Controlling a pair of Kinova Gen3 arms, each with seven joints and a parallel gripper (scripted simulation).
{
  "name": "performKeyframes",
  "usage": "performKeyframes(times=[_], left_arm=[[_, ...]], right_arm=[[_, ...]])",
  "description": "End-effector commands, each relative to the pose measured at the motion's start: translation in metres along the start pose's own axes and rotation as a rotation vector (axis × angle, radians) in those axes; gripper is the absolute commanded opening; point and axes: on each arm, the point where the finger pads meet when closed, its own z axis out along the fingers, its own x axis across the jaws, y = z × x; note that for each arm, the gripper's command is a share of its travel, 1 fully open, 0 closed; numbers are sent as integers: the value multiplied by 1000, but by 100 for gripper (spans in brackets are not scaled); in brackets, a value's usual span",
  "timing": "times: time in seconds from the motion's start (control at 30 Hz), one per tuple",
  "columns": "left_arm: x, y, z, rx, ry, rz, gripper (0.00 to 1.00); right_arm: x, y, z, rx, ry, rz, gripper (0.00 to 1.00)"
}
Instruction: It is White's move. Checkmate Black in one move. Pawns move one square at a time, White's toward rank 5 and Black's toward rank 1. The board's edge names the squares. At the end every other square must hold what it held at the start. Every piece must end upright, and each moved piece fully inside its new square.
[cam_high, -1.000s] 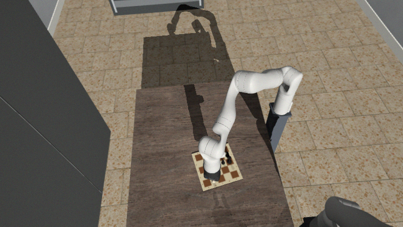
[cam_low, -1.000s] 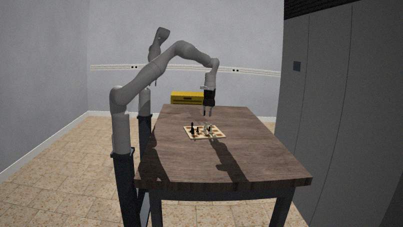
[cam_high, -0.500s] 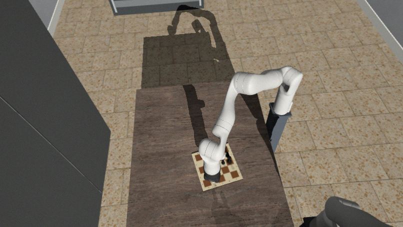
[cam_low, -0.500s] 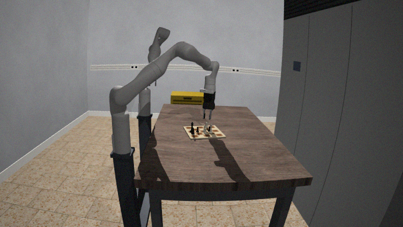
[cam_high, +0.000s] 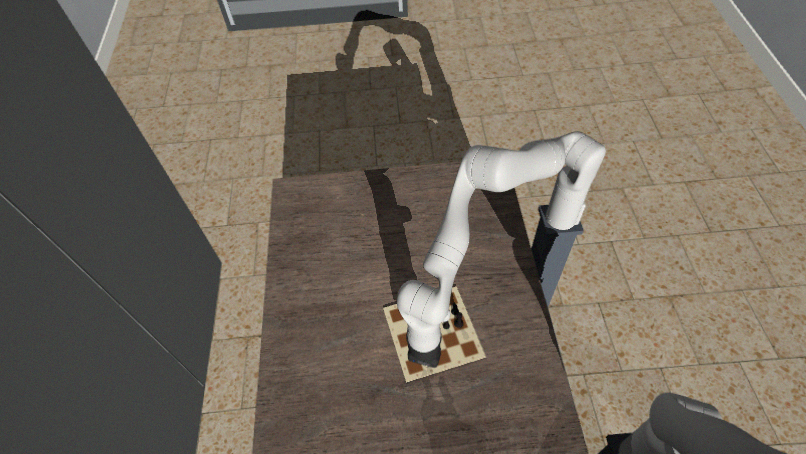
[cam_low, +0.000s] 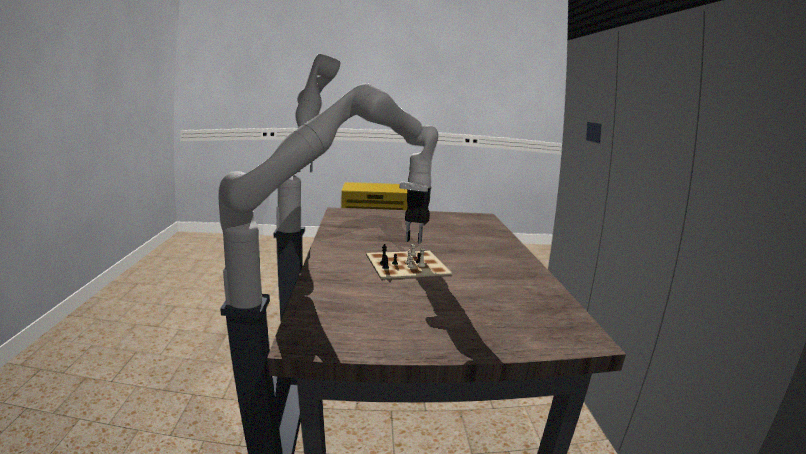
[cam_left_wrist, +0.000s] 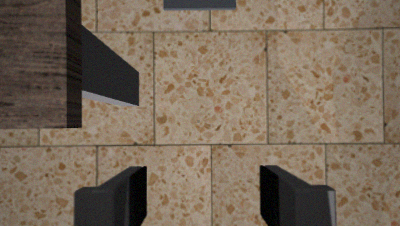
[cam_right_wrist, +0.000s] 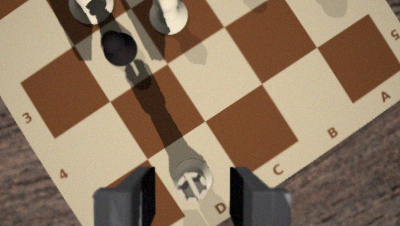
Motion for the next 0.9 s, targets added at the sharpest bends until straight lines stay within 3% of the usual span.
performKeyframes(times=[0.0,0.87], left_arm=[[0,0,-1,-2,0,0,100],[0,0,-1,-2,0,0,100]], right_arm=[[0,1,-1,-3,-1,0,73],[0,1,8,-3,-1,0,73]])
